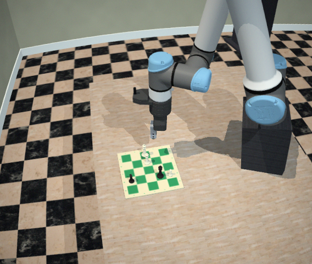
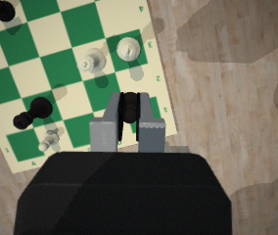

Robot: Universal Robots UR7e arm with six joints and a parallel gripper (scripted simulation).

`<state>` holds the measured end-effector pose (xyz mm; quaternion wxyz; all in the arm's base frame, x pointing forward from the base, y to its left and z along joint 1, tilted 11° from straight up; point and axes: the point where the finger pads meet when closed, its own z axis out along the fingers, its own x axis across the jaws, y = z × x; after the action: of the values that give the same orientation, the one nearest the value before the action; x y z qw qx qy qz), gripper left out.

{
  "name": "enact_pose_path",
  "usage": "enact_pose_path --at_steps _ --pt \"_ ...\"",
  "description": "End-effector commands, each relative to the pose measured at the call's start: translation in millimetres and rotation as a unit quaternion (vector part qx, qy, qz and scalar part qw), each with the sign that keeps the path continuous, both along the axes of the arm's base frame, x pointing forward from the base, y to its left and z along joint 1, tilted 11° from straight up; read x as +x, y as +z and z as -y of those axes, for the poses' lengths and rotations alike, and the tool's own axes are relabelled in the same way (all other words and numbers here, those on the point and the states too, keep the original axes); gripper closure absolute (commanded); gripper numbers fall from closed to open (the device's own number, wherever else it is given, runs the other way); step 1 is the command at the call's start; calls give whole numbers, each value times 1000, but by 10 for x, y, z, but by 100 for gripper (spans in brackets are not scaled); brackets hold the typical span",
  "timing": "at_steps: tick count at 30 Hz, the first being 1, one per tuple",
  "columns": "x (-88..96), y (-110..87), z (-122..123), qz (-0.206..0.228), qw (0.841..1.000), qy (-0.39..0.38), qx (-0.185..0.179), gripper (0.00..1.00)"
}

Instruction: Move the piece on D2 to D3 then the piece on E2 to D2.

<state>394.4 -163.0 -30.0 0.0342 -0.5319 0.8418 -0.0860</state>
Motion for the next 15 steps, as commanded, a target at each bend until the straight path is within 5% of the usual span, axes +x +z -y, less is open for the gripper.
enact_pose_path --at_steps 1,5,15 --pt "5 3 -24 -1 1000 10 -2 100" --pt "18 -15 -261 -11 995 101 -16 100" --pt "19 -21 -331 -14 991 128 -20 100"
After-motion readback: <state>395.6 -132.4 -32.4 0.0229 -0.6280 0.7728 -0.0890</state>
